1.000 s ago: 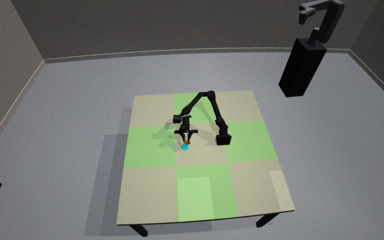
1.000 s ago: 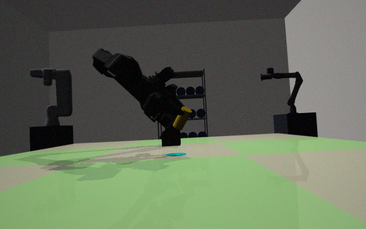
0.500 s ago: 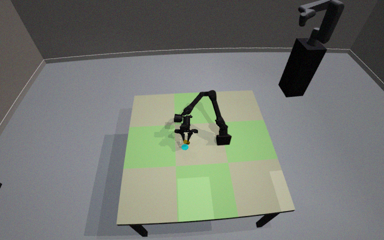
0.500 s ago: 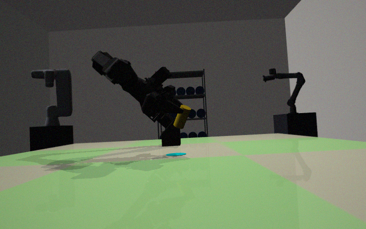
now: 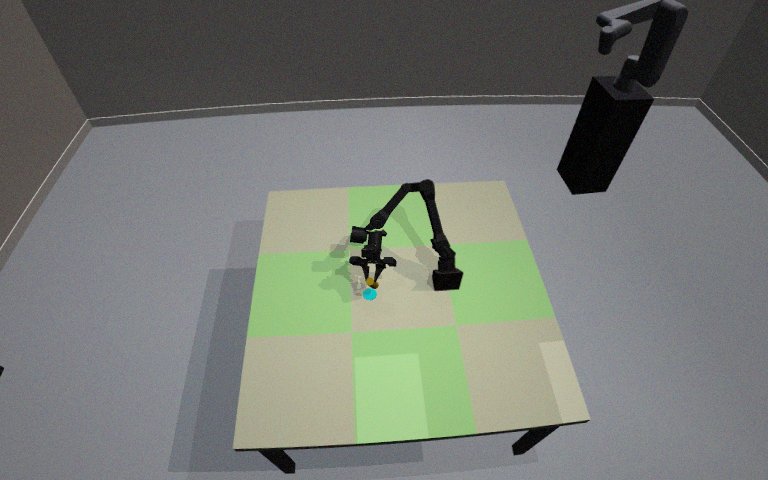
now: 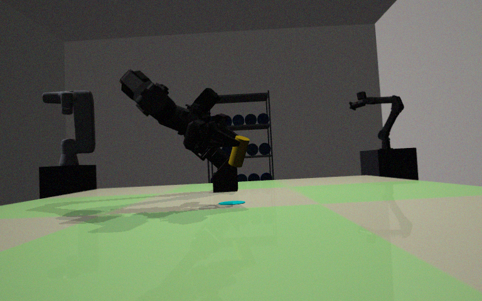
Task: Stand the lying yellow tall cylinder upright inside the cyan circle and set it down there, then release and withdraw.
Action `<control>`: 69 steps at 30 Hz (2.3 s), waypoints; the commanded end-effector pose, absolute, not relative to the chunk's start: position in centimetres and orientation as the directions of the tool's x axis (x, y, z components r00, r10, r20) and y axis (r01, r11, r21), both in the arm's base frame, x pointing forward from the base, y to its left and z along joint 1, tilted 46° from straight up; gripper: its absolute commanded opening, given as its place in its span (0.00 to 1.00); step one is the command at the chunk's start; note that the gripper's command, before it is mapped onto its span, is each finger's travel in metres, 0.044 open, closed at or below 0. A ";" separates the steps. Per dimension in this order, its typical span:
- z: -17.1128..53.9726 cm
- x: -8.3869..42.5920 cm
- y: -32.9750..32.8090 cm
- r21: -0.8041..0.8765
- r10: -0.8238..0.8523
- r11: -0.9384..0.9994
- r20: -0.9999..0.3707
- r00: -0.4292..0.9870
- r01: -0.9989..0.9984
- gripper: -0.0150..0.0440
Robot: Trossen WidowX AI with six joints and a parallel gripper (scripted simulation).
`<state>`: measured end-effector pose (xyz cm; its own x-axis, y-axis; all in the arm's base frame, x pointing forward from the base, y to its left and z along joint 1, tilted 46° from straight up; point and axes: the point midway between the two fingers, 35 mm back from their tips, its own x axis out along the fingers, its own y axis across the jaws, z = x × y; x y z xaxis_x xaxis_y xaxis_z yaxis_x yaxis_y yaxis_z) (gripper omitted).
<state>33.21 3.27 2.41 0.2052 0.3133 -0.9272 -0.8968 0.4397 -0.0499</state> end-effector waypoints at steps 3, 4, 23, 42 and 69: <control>2.9 33.3 3.3 -0.075 0.344 0.427 -0.908 0.238 -0.901 0.43; 3.0 33.3 3.3 -0.078 0.349 0.425 -0.905 0.243 -0.902 0.43; 4.0 33.2 3.1 -0.151 0.434 0.395 -0.839 0.329 -0.906 0.43; 5.1 33.0 2.8 -0.242 0.506 0.367 -0.758 0.411 -0.898 0.43; 5.7 32.8 2.6 -0.294 0.537 0.353 -0.714 0.449 -0.889 0.43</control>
<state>32.77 2.55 5.63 0.4463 0.5331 -0.7188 -0.8890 0.3562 -0.2877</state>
